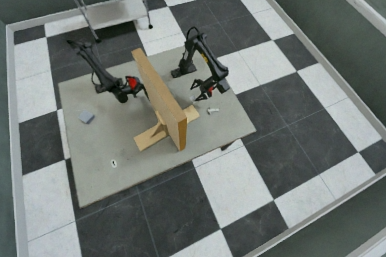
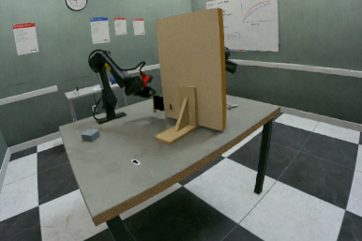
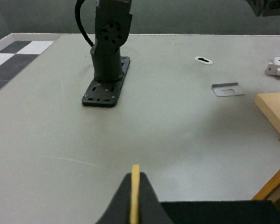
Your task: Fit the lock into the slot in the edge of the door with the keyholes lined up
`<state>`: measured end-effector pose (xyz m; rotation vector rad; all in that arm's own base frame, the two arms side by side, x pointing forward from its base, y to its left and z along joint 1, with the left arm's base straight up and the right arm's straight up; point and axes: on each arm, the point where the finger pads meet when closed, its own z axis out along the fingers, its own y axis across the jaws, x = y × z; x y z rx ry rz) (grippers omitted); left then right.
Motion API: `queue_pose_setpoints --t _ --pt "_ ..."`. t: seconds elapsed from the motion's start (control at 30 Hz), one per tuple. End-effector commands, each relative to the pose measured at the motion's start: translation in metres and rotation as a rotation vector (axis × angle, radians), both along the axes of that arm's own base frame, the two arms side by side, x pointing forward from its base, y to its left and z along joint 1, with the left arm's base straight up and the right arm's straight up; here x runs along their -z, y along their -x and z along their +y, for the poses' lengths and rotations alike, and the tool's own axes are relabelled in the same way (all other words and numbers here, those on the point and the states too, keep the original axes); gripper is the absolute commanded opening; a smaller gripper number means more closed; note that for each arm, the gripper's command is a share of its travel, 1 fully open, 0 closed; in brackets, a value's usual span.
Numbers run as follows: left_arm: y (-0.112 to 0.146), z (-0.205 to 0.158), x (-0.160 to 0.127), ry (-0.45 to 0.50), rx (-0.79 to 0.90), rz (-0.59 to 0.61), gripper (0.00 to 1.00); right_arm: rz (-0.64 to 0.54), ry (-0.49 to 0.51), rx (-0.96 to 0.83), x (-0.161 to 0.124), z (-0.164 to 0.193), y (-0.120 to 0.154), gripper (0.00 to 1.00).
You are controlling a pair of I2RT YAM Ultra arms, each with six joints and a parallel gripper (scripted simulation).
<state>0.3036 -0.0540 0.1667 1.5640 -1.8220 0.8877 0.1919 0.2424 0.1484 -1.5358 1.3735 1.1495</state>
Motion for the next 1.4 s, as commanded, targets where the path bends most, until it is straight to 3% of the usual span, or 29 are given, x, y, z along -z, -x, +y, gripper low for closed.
queue_pose_setpoints --t 0.0,0.67,1.37 --pt "0.003 -0.004 -0.005 0.006 0.014 -0.001 1.00 -0.043 -0.074 -0.042 -0.019 0.004 0.003 0.00" --pt "0.003 -0.004 -0.005 0.006 0.014 -0.001 1.00 -0.111 -0.175 -0.097 -0.048 0.007 0.008 0.00" --pt "0.003 -0.004 -0.005 0.006 0.014 -0.001 1.00 -0.131 -0.166 -0.083 -0.051 0.007 0.001 0.00"
